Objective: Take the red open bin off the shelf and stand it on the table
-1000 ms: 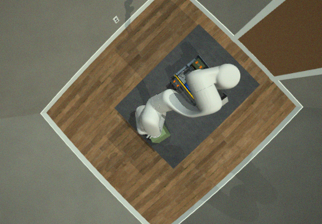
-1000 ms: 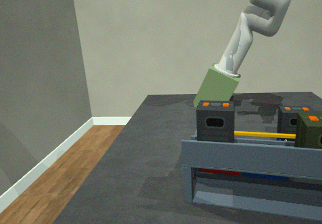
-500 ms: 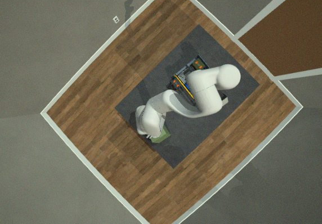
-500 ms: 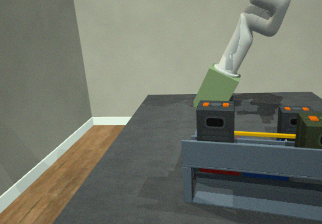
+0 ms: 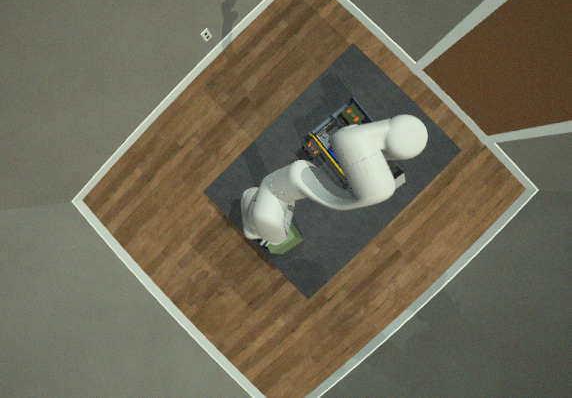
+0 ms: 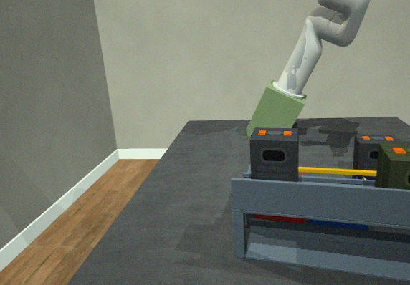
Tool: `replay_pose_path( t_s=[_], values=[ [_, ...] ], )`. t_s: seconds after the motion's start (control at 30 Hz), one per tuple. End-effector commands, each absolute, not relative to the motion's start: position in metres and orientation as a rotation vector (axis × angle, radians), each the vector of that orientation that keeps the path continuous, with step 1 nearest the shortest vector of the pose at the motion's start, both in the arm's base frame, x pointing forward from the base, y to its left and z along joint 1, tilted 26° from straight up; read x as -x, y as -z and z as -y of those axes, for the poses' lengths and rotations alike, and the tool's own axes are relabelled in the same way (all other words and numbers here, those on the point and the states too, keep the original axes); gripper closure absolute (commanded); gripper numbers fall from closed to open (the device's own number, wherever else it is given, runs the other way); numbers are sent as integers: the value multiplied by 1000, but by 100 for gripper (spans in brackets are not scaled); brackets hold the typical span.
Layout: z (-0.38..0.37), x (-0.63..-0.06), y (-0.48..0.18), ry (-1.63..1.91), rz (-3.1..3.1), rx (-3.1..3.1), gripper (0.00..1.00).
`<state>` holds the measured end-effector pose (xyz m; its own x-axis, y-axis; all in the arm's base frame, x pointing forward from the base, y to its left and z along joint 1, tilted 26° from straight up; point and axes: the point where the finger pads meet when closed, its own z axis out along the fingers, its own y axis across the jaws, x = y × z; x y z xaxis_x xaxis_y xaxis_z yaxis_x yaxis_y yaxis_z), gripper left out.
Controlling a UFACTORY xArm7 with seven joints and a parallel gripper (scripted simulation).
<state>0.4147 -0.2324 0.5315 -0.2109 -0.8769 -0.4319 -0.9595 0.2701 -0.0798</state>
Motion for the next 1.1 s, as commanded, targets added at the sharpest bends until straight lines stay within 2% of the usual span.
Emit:
replay_pose_path(
  t_s=[0.0,1.07],
  values=[
    [233,-414,-532,-296,-2158,1668,0],
    [234,-414,-533,-346,-2166,1691,0]
  ],
)
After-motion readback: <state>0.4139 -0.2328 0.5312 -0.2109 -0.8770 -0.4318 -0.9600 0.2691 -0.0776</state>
